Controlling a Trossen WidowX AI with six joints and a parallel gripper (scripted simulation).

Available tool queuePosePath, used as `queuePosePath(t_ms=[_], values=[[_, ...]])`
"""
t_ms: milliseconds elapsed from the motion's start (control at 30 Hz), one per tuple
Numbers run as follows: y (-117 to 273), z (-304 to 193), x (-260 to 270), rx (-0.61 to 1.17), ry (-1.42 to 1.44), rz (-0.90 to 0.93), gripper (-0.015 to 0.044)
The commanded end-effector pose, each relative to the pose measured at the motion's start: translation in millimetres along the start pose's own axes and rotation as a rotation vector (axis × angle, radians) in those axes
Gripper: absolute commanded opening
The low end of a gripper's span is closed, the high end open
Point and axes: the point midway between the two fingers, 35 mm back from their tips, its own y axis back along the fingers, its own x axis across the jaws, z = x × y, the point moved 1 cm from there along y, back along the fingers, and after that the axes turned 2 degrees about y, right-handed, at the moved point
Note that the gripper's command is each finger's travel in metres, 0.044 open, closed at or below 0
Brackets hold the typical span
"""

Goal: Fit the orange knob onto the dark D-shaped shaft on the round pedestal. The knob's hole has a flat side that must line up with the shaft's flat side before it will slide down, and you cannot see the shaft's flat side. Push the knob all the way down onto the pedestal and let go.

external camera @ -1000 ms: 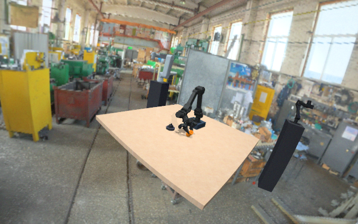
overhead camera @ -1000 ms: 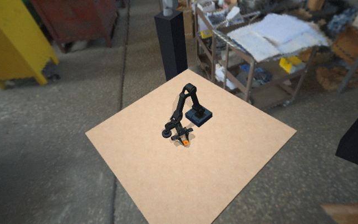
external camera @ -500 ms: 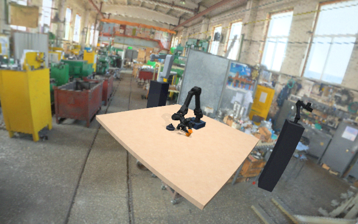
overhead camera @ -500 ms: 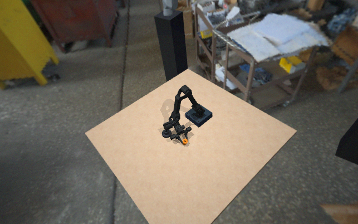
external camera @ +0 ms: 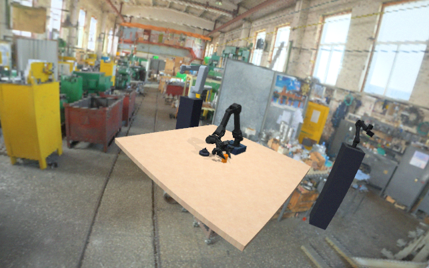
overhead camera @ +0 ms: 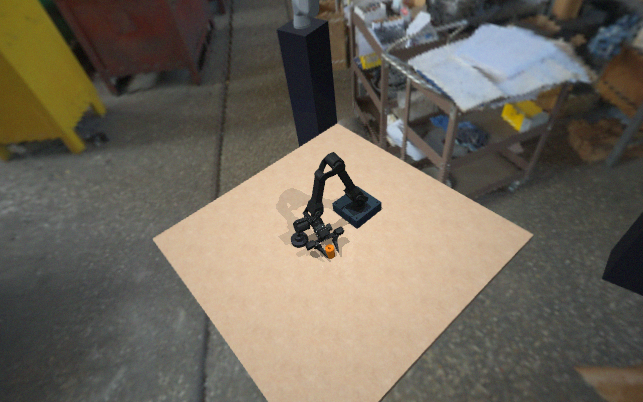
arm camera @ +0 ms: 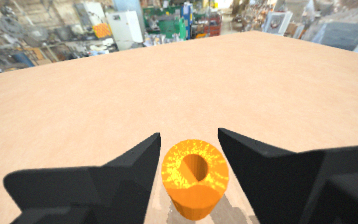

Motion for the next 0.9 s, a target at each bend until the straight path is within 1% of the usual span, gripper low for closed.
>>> queuePosePath(t_ms=[0,567,800,867], values=[[-0.1,0.2,0.0,-0.002,-0.002,0.000,0.0260],[-0.1,0.2,0.0,-0.002,-0.002,0.000,0.0260],[-0.1,0.2,0.0,-0.002,-0.002,0.000,0.0440],[-0.1,0.2,0.0,-0.002,-0.002,0.000,0.0440]])
